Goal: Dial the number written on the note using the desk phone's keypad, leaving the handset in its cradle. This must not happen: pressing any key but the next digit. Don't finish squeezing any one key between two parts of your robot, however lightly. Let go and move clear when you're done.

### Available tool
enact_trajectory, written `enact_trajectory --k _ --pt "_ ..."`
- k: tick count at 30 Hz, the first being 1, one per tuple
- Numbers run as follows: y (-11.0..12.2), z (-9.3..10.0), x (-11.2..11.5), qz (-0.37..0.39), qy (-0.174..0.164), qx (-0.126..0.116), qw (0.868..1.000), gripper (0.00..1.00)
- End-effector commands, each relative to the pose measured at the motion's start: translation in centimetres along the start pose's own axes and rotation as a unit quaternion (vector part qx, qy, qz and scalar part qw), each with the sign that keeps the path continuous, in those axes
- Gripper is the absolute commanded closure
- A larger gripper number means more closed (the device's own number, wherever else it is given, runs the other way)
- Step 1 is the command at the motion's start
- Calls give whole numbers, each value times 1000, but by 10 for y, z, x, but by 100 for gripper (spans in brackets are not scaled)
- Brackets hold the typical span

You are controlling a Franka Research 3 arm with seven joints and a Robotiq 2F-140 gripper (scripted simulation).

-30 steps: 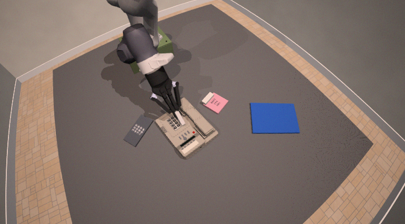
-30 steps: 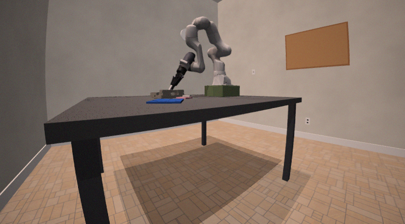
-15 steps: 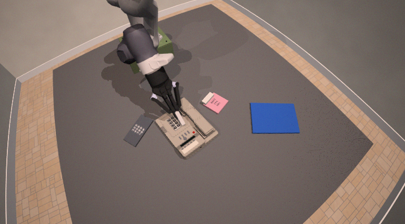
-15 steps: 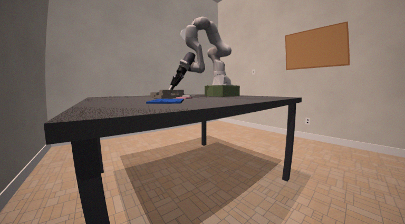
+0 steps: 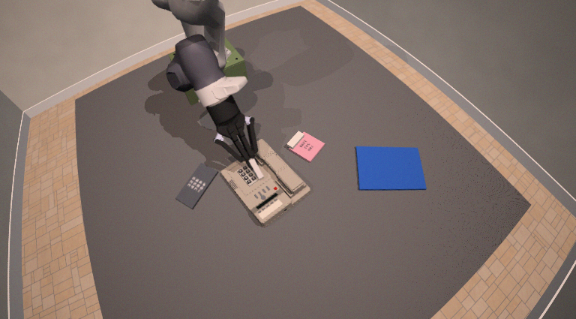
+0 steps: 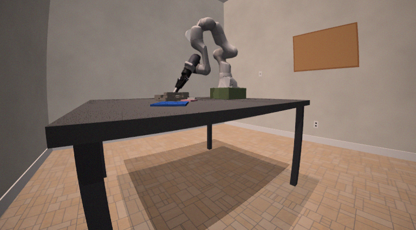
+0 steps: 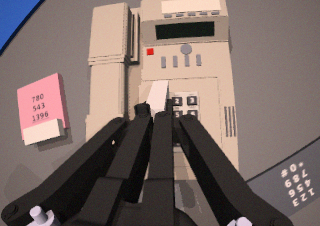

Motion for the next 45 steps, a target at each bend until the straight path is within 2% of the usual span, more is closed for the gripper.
enact_trajectory --k 1,19,34,45 --pt "-1 -1 -1 2 2 0 1000 100" --pt "1 8 -7 2 2 0 1000 100" --pt "31 8 -2 2 2 0 1000 100" --pt "33 7 -2 2 2 0 1000 100"
Point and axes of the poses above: the point where the finger pads meet when closed, its own z axis back along the fingers, its own y axis across the jaws, x = y × z, the point moved 8 cm from there along z, back along the fingers, and after that the axes turned 9 degrees about z, right-handed, at the moved point
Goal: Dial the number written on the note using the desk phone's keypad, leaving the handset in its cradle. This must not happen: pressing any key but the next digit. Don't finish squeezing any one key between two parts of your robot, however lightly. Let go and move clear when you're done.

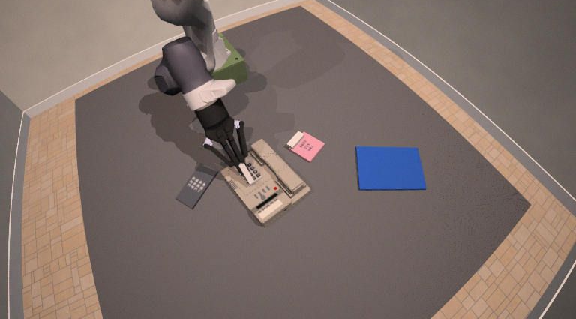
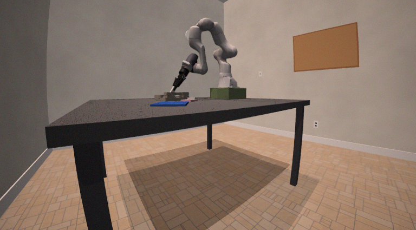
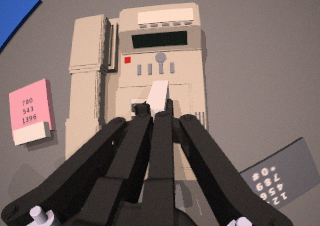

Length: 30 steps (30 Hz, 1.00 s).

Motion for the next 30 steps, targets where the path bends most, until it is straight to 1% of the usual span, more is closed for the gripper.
enact_trajectory --k 1,30 --pt "-1 -2 2 -2 -3 -1 1000 100" --pt "-1 -7 6 -2 -3 -1 1000 100"
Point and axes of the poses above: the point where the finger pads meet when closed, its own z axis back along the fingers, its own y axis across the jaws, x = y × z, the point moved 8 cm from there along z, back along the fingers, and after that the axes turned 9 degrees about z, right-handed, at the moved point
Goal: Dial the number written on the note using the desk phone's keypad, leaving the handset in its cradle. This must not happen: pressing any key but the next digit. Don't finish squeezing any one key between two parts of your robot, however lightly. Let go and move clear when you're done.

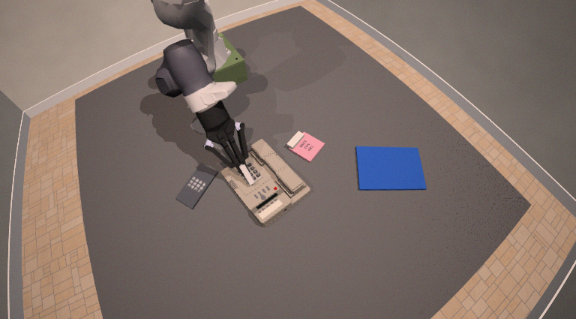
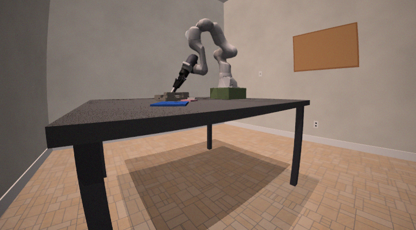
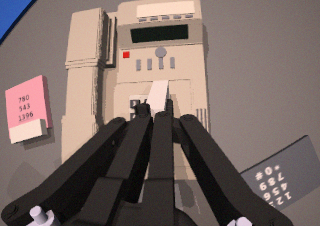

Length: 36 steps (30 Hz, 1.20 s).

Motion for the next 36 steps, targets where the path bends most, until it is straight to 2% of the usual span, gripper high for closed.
enact_trajectory --k 1,30,36 --pt "1 0 -1 -1 2 1 1000 100" --pt "0 -3 1 -1 2 1 1000 100" --pt "1 3 -3 -1 2 1 1000 100"
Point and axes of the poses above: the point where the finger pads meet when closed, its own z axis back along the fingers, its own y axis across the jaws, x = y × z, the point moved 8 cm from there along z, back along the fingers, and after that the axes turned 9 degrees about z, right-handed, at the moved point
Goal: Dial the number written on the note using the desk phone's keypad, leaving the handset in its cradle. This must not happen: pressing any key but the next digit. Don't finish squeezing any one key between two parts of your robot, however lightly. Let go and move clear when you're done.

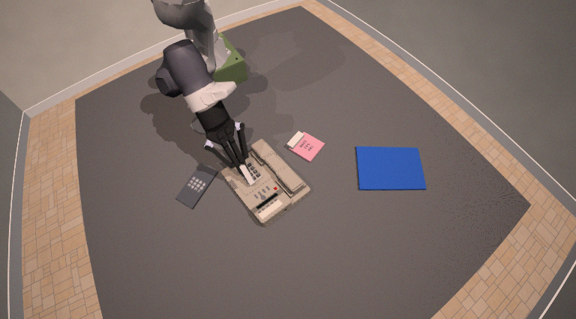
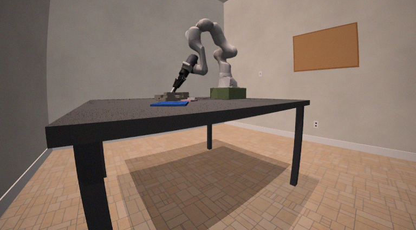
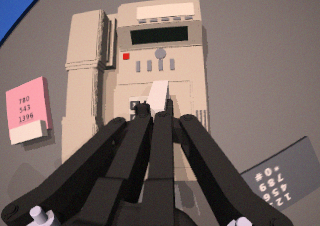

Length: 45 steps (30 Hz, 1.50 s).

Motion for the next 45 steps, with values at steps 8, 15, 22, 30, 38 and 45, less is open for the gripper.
enact_trajectory --k 8,15,22,30,38,45 --pt "1 6 -4 -1 -1 0 1000 100" --pt "0 9 1 -1 -1 0 1000 100" --pt "-2 18 14 -1 -1 0 1000 100" --pt "-3 23 20 -1 -1 0 1000 100" --pt "-3 22 21 -1 -1 0 1000 100" --pt "-4 19 23 -1 -1 0 1000 100"
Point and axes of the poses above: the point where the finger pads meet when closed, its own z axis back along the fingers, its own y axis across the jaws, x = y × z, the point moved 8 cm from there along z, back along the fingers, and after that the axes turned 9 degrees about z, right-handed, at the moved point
